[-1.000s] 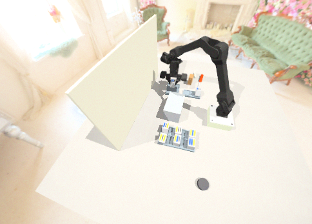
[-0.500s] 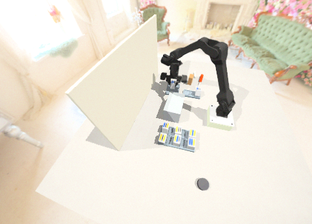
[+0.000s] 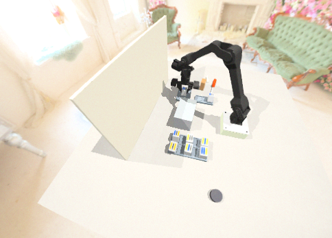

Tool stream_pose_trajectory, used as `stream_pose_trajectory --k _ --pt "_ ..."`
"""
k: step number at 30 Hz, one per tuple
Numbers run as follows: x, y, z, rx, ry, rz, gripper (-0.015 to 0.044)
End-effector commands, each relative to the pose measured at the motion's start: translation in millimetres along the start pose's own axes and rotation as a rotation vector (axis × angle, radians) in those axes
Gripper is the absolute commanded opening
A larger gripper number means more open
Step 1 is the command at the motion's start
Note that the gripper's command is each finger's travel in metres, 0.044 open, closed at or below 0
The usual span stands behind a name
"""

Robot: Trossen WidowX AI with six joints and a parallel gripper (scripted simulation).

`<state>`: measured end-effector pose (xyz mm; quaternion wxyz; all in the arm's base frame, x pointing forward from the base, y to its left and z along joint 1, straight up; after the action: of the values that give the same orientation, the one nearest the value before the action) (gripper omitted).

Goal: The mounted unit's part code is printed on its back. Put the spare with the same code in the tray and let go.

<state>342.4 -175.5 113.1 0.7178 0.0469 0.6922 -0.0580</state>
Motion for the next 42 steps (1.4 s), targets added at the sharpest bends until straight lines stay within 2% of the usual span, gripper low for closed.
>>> stream_pose_trajectory --k 1,13,16,20,23,42 --pt "-1 0 0 0.000 -0.001 0.000 0.0131" --pt "-1 0 0 0.000 -0.001 0.000 0.0440" --pt "-12 -1 2 0.000 -0.001 0.000 0.0440" --pt "-81 -1 3 0.003 0.001 -0.001 0.0440" --pt "-107 0 0 0.003 0.003 -0.001 0.0440" --pt "-106 0 2 0.000 -0.024 -0.008 0.0440"
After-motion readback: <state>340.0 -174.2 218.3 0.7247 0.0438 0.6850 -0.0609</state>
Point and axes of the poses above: the point midway between the two fingers, 35 mm back from their tips, its own x axis out along the fingers, its own z axis across the jaws, y = z × x, the point moved 10 cm from there along -x, back along the fingers, and after that the axes turned 13 degrees about x, right-handed, at the moved point
